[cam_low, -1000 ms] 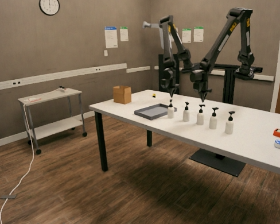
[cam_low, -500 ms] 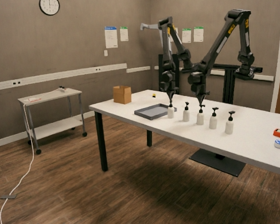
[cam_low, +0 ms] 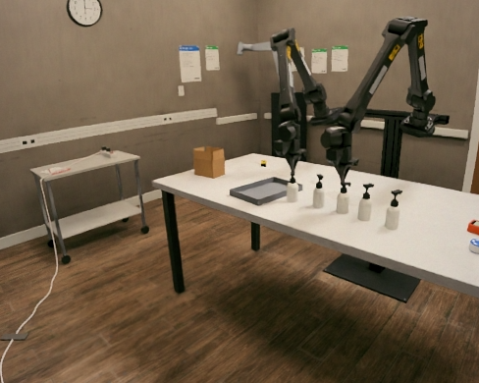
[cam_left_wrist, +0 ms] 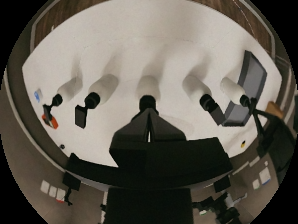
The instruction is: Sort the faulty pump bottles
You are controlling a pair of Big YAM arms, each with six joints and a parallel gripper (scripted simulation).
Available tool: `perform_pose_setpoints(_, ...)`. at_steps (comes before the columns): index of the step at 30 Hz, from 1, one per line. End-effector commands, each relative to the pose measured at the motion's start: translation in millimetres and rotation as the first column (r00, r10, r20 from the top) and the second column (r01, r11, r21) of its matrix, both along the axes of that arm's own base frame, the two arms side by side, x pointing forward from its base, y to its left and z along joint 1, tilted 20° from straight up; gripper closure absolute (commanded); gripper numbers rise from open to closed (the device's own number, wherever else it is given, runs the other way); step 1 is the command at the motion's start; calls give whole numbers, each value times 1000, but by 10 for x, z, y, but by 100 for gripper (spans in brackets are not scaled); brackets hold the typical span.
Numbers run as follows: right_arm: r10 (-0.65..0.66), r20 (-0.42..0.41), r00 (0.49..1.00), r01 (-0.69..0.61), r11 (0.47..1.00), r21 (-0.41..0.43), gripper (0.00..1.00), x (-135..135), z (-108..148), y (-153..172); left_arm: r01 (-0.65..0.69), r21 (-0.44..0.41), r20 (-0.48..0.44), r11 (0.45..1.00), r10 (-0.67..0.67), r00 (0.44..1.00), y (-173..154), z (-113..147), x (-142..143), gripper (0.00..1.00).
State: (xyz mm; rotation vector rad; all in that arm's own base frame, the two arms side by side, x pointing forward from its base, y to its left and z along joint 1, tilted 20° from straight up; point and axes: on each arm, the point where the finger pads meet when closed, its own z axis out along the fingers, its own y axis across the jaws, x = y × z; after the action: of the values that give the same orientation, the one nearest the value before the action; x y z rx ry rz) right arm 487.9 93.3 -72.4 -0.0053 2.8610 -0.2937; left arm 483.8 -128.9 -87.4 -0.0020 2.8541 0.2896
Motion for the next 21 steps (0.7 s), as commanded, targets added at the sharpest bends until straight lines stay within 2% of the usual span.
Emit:
perform_pose_setpoints(1,8,-2,1000,-8,1000,0,100,-136,142,85,20,-2,4,1000,-20,1000,-77,121,-75,100)
perform_pose_setpoints(4,7,-2,1000,-7,1000,-2,100,-197,321,115,9,4,-7,1000,-9,1000,-55,136,-197,100)
perform_pose_setpoints(7,7,30,1000,-7,1000,9,100,-96,599,202,9,5,-8,1000,-9,1000,-74,260,-249,100)
perform_pose_setpoints(9,7,30,1000,-7,1000,9,100,-96,599,202,9,5,-8,1000,-9,1000,-74,260,-249,100)
perform_pose_setpoints(11,7,42,999,-8,1000,14,100,-47,682,229,9,1,4,1000,-9,1000,-124,429,-230,100)
perform_pose_setpoints(15,-5,15,1000,5,1000,6,100,-1,478,104,9,-12,31,1000,-9,999,-214,685,-146,100)
perform_pose_setpoints(17,-9,23,1000,9,1000,8,100,33,470,79,-8,-2,5,1000,8,1000,-74,489,-89,100)
perform_pose_setpoints(21,0,22,1000,0,1000,8,100,29,477,123,0,-4,10,1000,0,1000,-114,485,-65,100)
